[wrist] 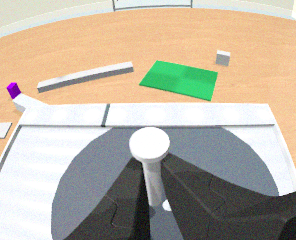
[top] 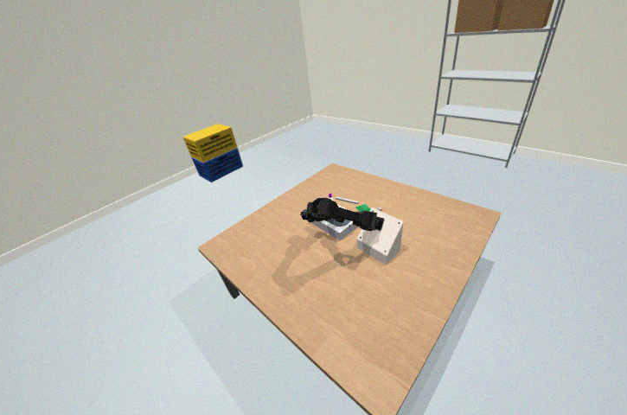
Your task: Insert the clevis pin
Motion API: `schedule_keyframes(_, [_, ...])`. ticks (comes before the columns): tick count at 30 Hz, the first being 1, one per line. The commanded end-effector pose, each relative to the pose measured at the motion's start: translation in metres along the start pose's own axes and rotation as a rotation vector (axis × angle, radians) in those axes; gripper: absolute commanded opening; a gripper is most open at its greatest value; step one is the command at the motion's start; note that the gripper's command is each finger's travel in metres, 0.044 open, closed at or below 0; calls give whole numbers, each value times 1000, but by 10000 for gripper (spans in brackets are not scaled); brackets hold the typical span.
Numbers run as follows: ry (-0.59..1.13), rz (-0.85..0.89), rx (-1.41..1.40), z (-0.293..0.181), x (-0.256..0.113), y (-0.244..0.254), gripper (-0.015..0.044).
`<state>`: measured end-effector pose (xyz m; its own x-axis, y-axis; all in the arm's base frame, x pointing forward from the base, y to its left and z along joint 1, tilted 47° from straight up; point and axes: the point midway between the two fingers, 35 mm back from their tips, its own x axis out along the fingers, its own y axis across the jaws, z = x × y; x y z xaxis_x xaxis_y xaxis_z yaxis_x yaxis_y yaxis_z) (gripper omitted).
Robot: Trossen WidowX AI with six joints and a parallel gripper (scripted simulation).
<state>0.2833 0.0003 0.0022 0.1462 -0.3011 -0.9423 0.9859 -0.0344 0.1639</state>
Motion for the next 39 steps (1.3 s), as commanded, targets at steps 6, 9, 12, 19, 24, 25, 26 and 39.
schedule_keyframes(6, [-17,0,4,1,1,-10,0])
schedule_keyframes(9, [-17,0,4,-1,1,-9,0])
schedule_keyframes(12, [-17,0,4,-5,3,-8,0])
schedule_keyframes(19, [-16,0,4,-14,6,-9,0])
schedule_keyframes(24, [-16,0,4,-15,6,-9,0])
schedule_keyframes(25, [-16,0,4,-14,7,-9,0])
schedule_keyframes(26, [-16,0,4,-14,7,-9,0])
schedule_keyframes(39, [-17,0,4,-13,6,-6,0])
